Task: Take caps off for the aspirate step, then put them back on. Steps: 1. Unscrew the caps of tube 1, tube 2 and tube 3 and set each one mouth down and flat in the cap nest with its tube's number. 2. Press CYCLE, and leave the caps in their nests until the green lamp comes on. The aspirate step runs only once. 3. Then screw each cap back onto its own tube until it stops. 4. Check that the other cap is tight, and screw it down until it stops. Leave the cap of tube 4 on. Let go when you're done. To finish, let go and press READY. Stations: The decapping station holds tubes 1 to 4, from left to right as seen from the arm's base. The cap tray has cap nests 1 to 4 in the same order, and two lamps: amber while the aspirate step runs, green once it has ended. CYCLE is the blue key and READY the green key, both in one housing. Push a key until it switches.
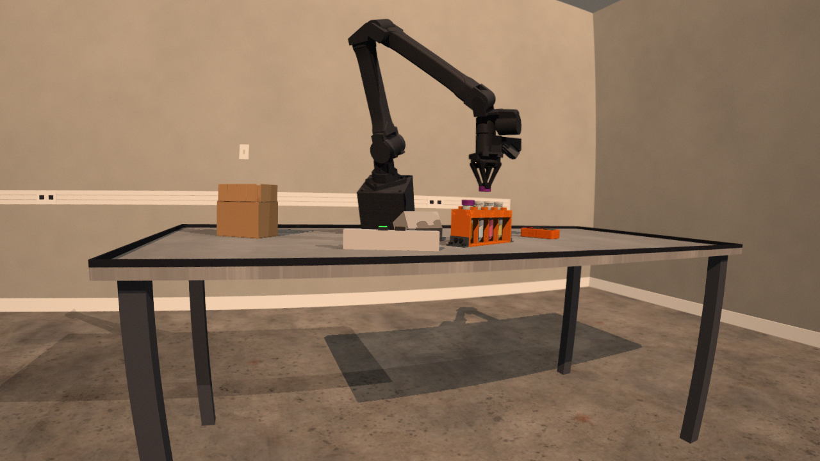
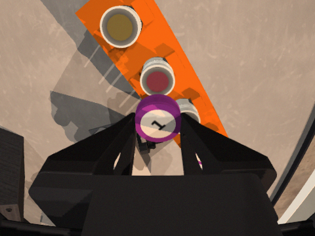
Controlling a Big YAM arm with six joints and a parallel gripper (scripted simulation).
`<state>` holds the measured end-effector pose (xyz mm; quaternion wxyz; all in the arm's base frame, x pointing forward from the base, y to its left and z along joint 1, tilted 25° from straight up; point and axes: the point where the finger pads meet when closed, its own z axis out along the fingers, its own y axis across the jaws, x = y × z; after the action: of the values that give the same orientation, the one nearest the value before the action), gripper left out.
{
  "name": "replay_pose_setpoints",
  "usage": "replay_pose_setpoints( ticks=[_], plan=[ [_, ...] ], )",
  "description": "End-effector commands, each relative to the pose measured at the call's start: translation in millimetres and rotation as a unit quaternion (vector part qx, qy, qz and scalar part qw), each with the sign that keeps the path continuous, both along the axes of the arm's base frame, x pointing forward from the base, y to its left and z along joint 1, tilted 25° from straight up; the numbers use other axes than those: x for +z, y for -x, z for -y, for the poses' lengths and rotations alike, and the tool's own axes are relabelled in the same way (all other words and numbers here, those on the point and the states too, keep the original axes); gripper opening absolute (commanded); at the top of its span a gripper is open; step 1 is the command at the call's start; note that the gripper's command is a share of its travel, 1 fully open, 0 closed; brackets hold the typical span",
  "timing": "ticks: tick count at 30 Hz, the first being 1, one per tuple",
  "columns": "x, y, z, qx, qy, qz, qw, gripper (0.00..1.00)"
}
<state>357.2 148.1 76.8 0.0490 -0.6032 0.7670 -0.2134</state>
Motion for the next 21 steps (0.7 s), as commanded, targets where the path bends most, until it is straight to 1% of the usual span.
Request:
replay_pose_setpoints(
  ticks=[1,3,8,11,12,13,14,15,16,18,20,21],
  plan=[
    [0,-11.2,-37,-0.011,-0.014,0.017,1.000,0.00],
    [0,-11.2,-37,-0.011,-0.014,0.017,1.000,0.00],
    [-15,0.7,-75,-0.010,-0.010,0.011,1.000,0.00],
    [-16,0.9,-76,-0.010,-0.010,0.011,1.000,0.00],
    [-17,2.6,-67,-0.013,-0.011,0.011,1.000,0.00],
    [-21,-0.1,-60,-0.025,-0.005,0.005,1.000,0.00],
    [-17,2.6,-67,-0.013,-0.011,0.011,1.000,0.00],
    [-30,2.5,-57,-0.025,-0.006,0.006,1.000,0.00],
    [-36,4.4,-53,-0.025,-0.003,0.003,1.000,0.00],
    [-41,2.6,-52,-0.025,-0.004,0.002,1.000,0.00],
    [-41,2.6,-52,-0.025,-0.004,0.002,1.000,0.00],
    [-35,-8.5,-59,-0.017,-0.010,0.010,1.000,0.00]
  ],
)
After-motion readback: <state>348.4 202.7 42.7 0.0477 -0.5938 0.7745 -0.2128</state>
